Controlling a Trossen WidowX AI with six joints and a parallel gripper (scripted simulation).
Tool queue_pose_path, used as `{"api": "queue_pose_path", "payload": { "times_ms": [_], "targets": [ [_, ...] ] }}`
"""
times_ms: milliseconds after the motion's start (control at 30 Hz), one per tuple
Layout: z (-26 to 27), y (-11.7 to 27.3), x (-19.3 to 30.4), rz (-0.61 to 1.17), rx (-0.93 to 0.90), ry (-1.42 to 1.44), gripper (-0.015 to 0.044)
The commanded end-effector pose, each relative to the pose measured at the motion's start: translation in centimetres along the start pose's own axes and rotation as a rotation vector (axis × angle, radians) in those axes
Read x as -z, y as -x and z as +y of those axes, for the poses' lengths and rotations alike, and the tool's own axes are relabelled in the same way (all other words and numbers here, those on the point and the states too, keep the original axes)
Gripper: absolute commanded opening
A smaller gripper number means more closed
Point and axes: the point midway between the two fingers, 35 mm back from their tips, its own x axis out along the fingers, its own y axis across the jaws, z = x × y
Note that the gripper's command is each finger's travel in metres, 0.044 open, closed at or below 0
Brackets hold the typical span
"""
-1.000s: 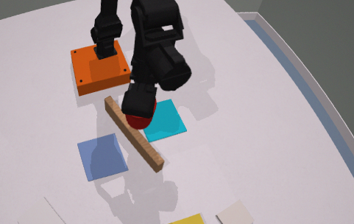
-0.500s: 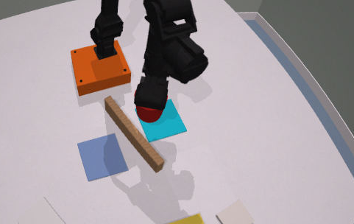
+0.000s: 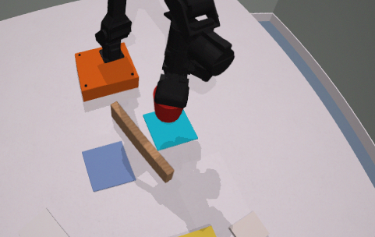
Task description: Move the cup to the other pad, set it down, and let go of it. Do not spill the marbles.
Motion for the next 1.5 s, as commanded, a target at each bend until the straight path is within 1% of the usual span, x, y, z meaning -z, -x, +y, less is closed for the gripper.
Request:
{"api": "queue_pose_path", "payload": {
  "times_ms": [0, 367, 1467],
  "targets": [
    [0.6, 0.0, -0.4, -0.003, -0.005, -0.003, 0.0000],
    [1.6, -0.2, -1.1, -0.004, -0.006, -0.003, 0.0000],
    [1.6, -4.6, -1.3, -0.004, -0.006, -0.003, 0.0000]
  ]
}}
